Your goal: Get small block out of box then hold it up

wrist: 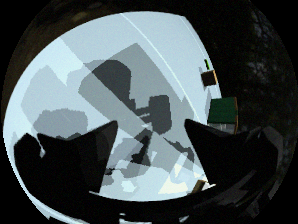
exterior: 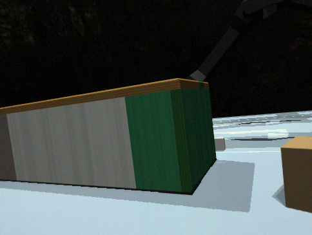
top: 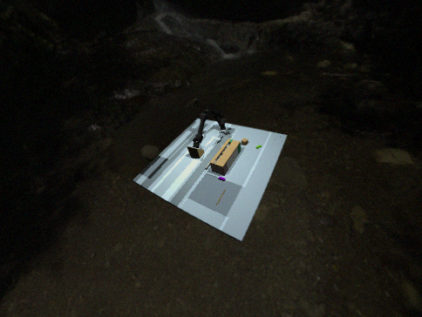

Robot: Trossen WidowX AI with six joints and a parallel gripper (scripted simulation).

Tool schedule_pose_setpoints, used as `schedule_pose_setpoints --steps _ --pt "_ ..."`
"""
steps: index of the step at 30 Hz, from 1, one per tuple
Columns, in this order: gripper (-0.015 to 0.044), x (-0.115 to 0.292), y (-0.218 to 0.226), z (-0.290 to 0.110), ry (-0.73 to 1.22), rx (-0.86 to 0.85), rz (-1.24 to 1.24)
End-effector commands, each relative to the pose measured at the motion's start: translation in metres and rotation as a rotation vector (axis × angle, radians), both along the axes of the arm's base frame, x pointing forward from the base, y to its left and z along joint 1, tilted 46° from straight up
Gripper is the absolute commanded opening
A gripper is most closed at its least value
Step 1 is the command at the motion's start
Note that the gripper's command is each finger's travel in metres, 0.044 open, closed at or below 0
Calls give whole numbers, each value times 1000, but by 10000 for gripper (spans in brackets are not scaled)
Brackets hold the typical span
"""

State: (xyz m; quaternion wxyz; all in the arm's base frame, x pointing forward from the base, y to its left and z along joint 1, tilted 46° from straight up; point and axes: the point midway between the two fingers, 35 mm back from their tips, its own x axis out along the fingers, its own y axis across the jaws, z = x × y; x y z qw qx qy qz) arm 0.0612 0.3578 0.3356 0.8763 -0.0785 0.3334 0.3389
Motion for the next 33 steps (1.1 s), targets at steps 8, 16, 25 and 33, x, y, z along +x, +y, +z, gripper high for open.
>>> schedule_pose_setpoints --steps 8,16,25,33 --pt "400 115 -36 -33 -67 -282 59" --pt "400 201 -85 -50 -94 -398 38" --pt "400 288 -172 -71 -109 -514 5" --pt "400 324 -264 -123 -4 -664 187"
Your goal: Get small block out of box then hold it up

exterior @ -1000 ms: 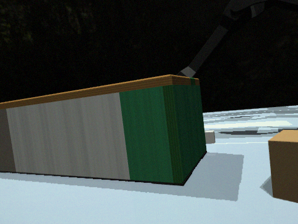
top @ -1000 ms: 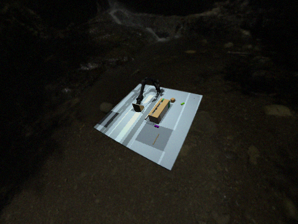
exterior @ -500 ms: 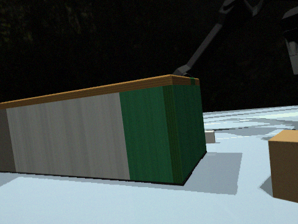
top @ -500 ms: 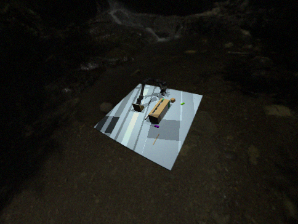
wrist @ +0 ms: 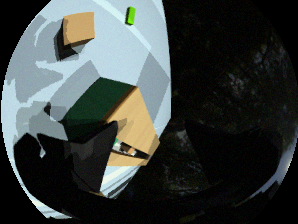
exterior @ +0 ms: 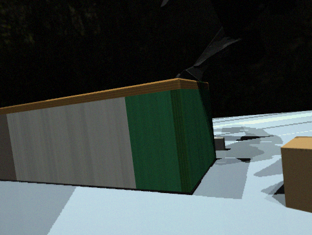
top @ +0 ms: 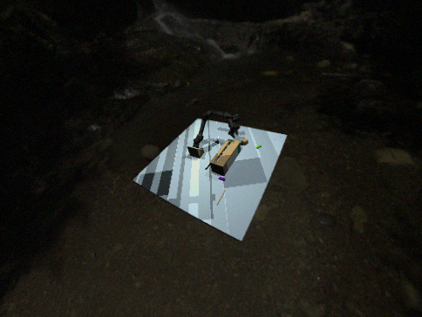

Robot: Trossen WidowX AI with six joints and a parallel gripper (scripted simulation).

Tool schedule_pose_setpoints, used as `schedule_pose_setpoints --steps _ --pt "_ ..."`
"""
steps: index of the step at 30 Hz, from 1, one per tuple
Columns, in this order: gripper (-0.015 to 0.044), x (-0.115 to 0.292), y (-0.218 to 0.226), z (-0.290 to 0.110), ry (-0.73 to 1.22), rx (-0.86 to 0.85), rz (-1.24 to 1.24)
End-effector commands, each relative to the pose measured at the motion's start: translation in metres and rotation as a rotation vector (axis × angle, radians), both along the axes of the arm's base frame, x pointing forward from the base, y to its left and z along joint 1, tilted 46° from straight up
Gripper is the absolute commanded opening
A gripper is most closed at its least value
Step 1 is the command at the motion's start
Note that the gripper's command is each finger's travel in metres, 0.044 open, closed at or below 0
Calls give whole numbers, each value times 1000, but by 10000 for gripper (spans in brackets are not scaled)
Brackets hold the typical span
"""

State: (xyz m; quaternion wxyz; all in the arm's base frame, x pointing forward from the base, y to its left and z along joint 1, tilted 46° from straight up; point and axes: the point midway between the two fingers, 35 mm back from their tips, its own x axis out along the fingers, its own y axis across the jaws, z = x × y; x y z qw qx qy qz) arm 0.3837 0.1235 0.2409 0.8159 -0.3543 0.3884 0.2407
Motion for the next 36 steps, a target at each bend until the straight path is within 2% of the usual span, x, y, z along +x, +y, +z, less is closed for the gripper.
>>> schedule_pose_setpoints --steps 1,7,14,36 --pt "400 -2 -40 -39 146 -90 179" --pt "400 -31 -84 -89 359 -90 552" --pt "400 -66 -109 -115 428 66 866" --pt "400 -67 -104 -122 427 72 875"
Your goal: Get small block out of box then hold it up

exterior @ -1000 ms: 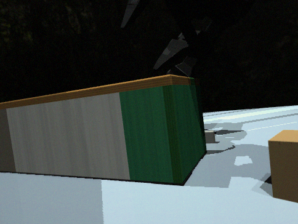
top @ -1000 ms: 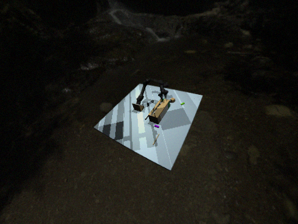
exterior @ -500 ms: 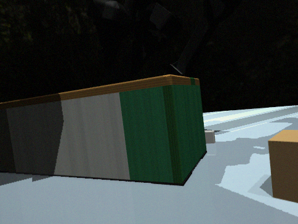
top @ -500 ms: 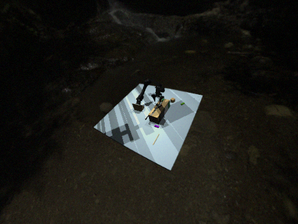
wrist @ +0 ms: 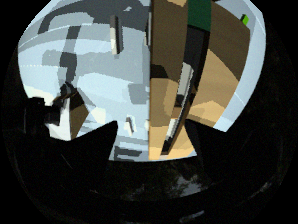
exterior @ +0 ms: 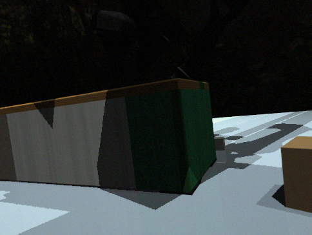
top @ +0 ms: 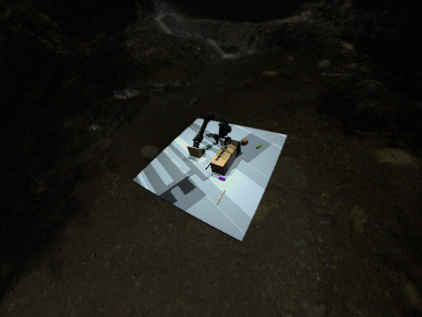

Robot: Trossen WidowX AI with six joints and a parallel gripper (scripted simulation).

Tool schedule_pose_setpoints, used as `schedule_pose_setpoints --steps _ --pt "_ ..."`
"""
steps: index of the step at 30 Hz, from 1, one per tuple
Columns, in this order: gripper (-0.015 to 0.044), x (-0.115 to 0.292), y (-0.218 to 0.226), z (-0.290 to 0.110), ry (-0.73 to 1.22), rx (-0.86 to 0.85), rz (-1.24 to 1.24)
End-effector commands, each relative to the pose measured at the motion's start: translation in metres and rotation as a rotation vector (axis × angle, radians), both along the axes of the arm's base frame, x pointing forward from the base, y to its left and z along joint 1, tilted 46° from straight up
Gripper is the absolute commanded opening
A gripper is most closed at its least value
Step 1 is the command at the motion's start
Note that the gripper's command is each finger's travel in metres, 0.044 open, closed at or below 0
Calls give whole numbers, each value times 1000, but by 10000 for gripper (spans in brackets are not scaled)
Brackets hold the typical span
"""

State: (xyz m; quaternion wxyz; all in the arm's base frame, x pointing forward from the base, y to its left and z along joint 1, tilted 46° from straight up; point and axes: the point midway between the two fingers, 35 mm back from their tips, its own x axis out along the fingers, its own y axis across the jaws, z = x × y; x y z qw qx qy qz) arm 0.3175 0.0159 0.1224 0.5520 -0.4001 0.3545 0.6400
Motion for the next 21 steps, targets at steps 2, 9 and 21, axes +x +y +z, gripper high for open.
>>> schedule_pose_setpoints --steps 2,9,21 --pt "400 -1 6 -6 1 5 2" --pt "400 -2 14 -14 1 4 1" --pt "400 -5 28 -27 1 5 1"
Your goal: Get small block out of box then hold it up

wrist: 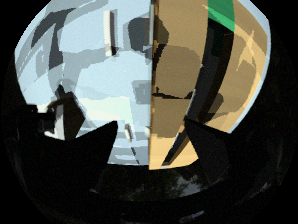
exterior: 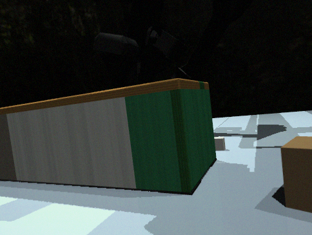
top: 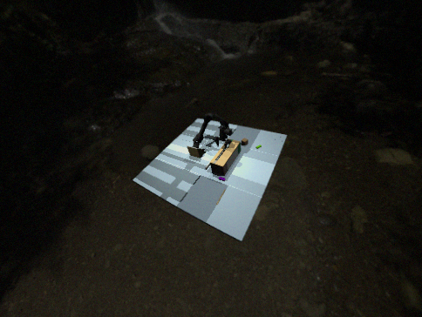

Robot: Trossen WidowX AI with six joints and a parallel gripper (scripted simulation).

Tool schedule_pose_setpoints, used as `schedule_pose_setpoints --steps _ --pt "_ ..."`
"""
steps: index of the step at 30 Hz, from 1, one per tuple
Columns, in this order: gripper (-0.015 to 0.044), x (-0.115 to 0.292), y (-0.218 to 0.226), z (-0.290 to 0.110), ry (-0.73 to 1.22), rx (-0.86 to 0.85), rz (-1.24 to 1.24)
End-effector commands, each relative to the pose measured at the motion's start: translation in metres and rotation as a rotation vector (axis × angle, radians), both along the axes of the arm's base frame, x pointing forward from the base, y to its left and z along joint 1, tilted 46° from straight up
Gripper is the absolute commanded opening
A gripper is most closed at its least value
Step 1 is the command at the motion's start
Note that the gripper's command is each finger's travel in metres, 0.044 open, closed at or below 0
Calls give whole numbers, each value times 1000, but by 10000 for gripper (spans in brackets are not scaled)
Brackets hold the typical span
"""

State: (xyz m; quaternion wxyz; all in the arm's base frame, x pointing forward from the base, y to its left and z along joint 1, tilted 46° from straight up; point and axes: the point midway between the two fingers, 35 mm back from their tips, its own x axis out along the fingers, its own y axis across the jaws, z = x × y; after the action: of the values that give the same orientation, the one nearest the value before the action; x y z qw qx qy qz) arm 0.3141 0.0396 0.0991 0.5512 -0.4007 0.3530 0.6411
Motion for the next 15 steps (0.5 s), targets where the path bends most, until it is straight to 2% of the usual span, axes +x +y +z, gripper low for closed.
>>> schedule_pose_setpoints --steps 1,15 --pt "400 -2 6 -5 2 4 -2" --pt "400 -7 22 -20 2 5 -2"
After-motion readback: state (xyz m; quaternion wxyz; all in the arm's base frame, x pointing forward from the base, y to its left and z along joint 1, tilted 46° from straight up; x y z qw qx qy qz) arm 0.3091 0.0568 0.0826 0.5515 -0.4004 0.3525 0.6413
